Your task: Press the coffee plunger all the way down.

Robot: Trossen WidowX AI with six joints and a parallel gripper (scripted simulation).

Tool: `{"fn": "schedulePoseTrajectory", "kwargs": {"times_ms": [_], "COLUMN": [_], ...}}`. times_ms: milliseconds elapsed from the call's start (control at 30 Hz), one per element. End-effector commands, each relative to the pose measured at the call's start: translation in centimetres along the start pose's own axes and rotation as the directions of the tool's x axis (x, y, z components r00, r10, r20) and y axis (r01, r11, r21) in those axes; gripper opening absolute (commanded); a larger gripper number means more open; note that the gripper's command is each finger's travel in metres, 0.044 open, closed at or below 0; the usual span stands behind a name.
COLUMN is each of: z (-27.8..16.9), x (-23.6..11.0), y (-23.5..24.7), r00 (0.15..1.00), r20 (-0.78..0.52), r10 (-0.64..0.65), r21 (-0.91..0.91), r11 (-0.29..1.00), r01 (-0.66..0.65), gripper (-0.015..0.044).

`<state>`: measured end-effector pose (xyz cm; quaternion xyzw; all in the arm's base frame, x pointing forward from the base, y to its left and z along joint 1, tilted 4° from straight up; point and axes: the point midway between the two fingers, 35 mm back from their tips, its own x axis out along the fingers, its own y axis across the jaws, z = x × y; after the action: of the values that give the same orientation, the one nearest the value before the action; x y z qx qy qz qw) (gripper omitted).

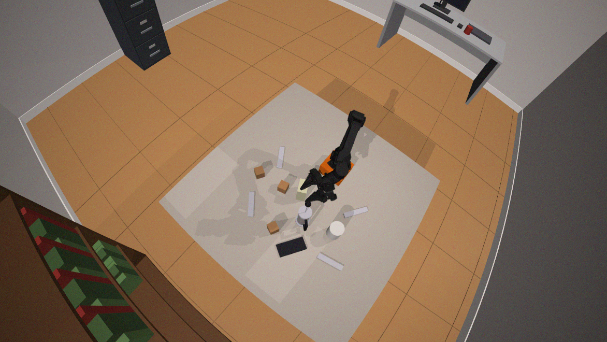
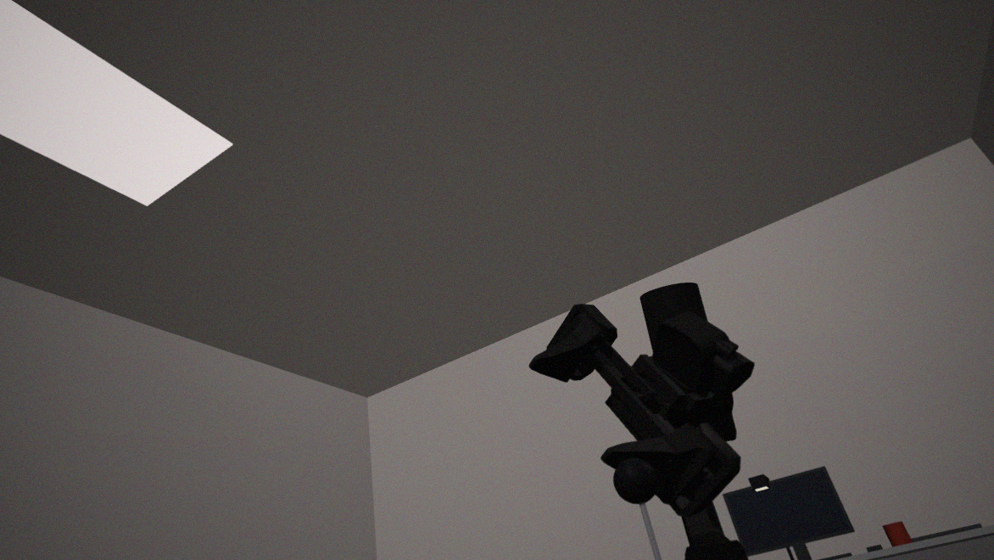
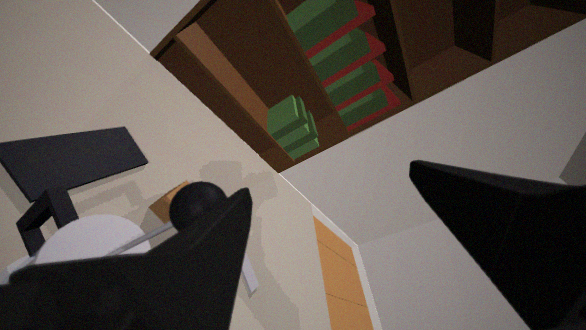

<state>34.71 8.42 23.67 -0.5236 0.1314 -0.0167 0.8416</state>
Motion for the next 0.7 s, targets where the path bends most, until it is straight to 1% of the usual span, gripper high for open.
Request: {"fn": "schedulePoseTrajectory", "kwargs": {"times_ms": [0,67,133,267,433,667], "z": [1.1,1.0,1.0,0.4,-1.3,-1.3], "x": [-3.6,-3.9,-3.9,-3.6,-3.0,-3.0], "y": [-2.4,-2.3,-2.3,-0.9,3.0,3.2], "r00": [0.842,0.832,0.829,0.829,0.829,0.829], "r20": [0.235,0.237,0.237,0.237,0.237,0.237], "r10": [0.485,0.502,0.506,0.506,0.506,0.506], "r21": [0.701,0.757,0.778,0.778,0.778,0.778], "r11": [0.516,0.442,0.412,0.412,0.412,0.412], "r01": [-0.493,-0.482,-0.474,-0.474,-0.474,-0.474], "gripper": [0.044,0.044,0.044,0.044,0.044,0.044]}}
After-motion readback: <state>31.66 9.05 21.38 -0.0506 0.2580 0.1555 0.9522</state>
